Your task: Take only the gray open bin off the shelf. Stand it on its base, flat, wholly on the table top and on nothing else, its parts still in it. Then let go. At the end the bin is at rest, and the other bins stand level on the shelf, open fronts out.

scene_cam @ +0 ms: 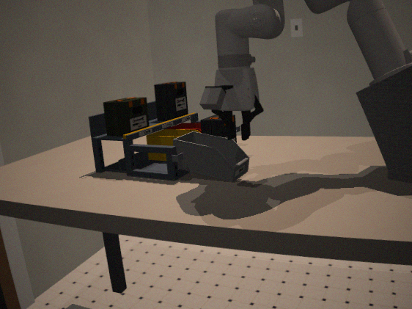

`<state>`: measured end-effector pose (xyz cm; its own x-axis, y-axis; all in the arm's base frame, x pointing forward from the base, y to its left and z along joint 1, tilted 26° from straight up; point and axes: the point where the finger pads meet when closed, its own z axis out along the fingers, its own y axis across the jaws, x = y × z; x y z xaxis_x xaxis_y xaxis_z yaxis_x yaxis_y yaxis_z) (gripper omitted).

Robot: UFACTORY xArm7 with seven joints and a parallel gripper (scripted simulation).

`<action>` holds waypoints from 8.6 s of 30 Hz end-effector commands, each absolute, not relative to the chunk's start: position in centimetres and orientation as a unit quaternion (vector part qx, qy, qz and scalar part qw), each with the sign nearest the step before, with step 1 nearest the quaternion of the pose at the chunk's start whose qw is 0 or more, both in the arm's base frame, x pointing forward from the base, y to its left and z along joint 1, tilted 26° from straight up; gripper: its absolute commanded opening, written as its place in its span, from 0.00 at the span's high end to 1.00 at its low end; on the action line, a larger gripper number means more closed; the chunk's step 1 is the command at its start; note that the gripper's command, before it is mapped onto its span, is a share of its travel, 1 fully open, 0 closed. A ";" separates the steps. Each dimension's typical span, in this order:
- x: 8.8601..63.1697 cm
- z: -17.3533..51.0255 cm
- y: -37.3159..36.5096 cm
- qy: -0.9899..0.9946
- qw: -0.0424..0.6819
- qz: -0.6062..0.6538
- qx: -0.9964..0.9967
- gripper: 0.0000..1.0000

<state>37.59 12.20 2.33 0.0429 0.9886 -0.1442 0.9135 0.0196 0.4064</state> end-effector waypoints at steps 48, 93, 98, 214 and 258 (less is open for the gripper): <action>46.3 10.5 13.1 0.685 0.200 0.095 0.694 0.67; 50.2 14.1 13.4 0.685 0.201 0.095 0.693 0.67; 50.2 14.1 13.4 0.685 0.201 0.095 0.693 0.67; 51.6 9.2 12.7 0.685 0.201 0.095 0.694 0.67; 52.4 7.4 12.4 0.685 0.201 0.095 0.694 1.00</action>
